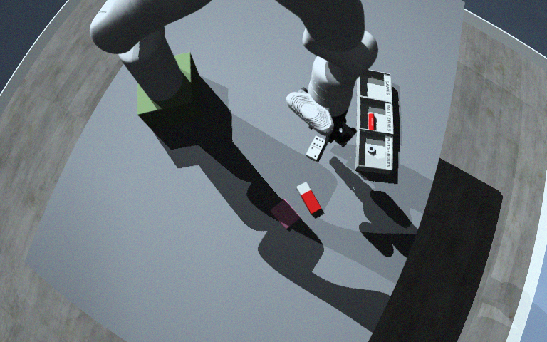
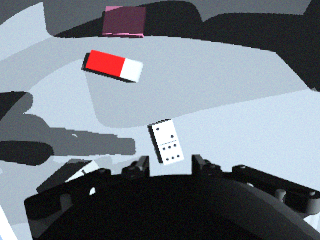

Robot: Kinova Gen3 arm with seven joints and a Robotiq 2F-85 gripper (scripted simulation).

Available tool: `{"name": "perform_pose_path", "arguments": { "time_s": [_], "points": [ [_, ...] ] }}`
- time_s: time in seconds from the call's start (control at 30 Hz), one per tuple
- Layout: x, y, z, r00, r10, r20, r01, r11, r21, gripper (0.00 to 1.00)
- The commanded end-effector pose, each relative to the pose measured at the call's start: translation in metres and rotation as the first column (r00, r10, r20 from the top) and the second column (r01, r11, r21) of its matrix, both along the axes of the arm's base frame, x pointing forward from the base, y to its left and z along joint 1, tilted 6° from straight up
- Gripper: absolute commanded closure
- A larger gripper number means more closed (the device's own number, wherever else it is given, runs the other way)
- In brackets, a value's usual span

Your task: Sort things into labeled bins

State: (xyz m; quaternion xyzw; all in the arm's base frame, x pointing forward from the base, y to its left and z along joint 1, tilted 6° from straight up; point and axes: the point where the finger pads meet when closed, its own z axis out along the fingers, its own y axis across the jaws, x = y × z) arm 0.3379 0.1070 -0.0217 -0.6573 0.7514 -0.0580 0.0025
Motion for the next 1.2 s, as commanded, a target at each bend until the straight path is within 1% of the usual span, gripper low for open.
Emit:
{"name": "perform_pose_path", "arguments": {
  "time_s": [0.0, 0.1, 0.13, 1.17],
  "points": [
    [0.0004, -0.0124, 0.0048, 0.992, 0.122, -0.01, -0.122, 0.992, -0.01, 0.59],
    [0.0009, -0.0111, 0.0032, 0.967, 0.254, -0.028, -0.255, 0.967, -0.016, 0.59],
    [0.0009, -0.0114, 0.0032, 0.963, 0.268, -0.029, -0.269, 0.963, -0.016, 0.59],
    [0.0013, -0.0099, 0.0037, 0.963, 0.268, -0.026, -0.269, 0.963, -0.014, 0.59]
  ]
}}
